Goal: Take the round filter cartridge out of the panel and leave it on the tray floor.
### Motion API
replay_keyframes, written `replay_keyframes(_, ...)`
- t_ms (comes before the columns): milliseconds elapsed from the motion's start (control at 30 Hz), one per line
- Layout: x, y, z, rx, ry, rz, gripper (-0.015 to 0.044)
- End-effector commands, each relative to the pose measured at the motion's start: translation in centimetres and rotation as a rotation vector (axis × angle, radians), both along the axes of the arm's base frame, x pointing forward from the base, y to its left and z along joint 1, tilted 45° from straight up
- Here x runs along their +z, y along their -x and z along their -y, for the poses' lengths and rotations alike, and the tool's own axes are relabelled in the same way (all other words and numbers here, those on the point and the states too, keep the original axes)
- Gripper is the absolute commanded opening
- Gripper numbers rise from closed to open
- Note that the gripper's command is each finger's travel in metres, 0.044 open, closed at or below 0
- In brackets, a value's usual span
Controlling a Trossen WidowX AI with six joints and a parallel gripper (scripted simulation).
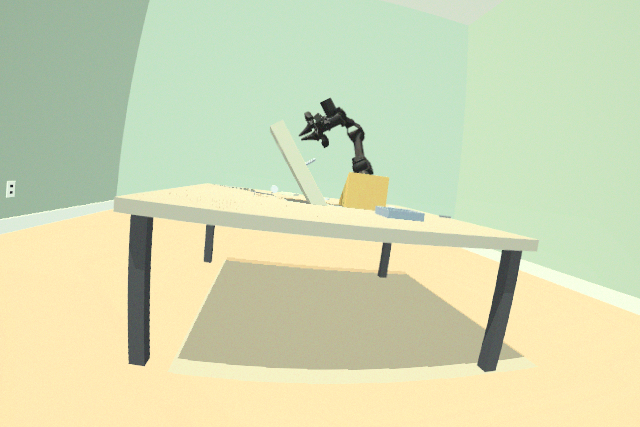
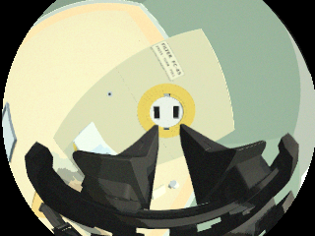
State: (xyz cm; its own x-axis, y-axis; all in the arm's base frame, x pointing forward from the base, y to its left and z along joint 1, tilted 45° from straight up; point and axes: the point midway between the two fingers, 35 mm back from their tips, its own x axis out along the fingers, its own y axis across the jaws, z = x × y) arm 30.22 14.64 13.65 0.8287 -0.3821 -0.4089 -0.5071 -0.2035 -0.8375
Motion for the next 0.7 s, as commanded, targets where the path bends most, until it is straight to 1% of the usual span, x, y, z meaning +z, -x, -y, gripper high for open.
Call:
replay_keyframes(0,-0.3,-0.5,0.1,0.005,0.001,-0.005,0.0101)
replay_keyframes(667,-1.5,-3.2,1.6,0.007,0.005,0.003,0.0101)
